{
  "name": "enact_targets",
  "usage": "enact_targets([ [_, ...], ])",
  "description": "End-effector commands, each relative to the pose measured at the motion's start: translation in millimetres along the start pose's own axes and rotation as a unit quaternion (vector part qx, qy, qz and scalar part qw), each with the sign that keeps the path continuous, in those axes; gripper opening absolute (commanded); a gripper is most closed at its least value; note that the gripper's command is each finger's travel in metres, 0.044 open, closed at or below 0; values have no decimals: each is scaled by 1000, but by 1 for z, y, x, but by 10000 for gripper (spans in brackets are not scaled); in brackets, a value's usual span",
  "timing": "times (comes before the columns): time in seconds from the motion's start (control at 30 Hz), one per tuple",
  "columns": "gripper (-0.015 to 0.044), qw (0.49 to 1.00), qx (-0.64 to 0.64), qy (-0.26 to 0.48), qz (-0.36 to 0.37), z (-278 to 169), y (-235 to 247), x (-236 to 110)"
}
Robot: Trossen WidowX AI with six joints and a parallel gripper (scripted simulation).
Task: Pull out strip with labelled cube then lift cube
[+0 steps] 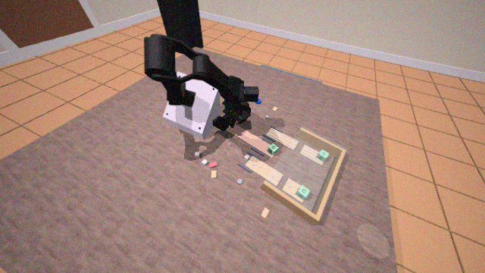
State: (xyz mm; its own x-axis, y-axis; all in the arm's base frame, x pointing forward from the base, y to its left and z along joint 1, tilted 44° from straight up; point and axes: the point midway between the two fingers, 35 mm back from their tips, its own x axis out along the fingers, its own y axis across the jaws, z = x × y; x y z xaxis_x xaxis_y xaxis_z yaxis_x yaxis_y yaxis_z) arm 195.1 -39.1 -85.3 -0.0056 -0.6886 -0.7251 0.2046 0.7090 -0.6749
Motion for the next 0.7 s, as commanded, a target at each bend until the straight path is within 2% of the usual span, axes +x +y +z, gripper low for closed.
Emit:
enact_targets([
  [0.0,0,1000,-1,12,0,-7,-2,3],
  [0.37,0,1000,-1,12,0,-7,-2,3],
  [0.53,0,1000,0,11,2,2,1,-40],
  [0.67,0,1000,0,12,2,2,1,-42],
])
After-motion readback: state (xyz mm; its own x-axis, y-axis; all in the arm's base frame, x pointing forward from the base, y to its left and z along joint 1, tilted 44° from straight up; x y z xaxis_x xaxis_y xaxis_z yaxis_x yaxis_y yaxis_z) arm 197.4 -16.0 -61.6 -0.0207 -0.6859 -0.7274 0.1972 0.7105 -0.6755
